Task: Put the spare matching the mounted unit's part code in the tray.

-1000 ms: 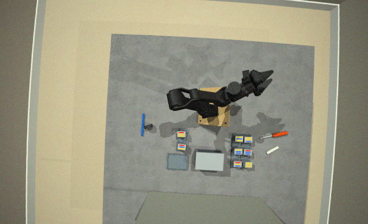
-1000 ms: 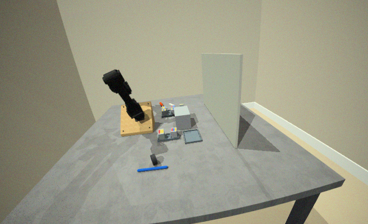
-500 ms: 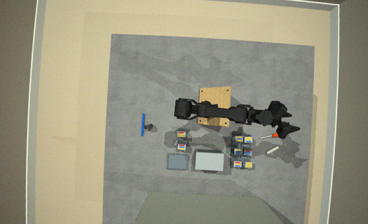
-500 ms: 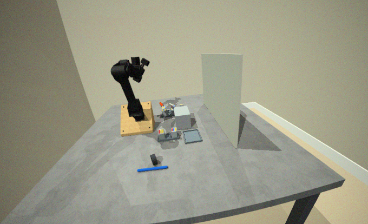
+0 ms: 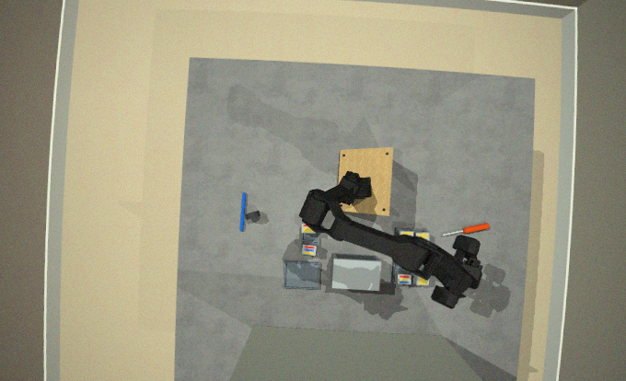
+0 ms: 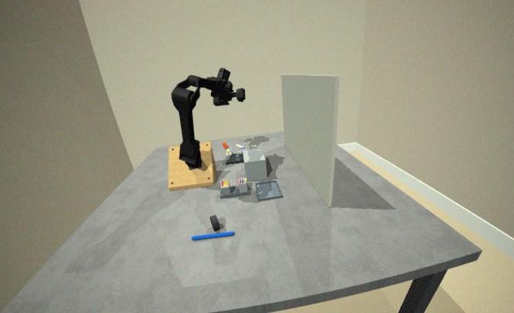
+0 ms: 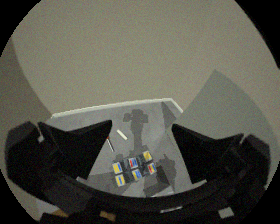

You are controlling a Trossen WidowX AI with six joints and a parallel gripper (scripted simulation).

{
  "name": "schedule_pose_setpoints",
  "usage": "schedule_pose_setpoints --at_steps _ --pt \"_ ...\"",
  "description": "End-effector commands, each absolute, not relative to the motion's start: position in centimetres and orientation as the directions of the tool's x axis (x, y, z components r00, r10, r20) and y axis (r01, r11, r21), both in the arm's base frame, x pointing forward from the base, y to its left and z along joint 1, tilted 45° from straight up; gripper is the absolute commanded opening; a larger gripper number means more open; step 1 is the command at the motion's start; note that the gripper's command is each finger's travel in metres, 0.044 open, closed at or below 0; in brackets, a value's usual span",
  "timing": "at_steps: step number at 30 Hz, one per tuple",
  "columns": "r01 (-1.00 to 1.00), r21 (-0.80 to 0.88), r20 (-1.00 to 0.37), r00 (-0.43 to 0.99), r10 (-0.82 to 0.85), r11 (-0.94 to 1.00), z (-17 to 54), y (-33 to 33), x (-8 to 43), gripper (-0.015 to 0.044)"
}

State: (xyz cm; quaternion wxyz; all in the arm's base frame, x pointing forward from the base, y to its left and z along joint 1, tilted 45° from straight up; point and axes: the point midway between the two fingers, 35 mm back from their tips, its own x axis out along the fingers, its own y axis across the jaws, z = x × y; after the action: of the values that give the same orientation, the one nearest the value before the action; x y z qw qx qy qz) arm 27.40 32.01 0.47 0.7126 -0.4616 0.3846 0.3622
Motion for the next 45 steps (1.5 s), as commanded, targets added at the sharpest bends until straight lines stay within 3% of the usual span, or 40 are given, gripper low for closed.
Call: schedule_pose_setpoints --at_steps 1,5,10,22,45 --pt "-0.751 -0.379 -0.902 0.431 -0.035 0.540 1.4 27.0 31.8 0.0440" --pt "-0.555 -0.409 -0.902 0.369 -0.226 0.725 2.8 22.0 35.0 0.0440" --pt "-0.321 -0.471 -0.877 0.272 -0.396 0.822 4.8 16.6 37.2 0.0440" --pt "0.167 -0.654 -0.749 -0.006 -0.663 0.738 10.8 4.8 38.8 0.0440" --pt "0.121 -0.698 -0.716 -0.078 -0.694 0.706 6.7 0.0 38.4 0.0440"
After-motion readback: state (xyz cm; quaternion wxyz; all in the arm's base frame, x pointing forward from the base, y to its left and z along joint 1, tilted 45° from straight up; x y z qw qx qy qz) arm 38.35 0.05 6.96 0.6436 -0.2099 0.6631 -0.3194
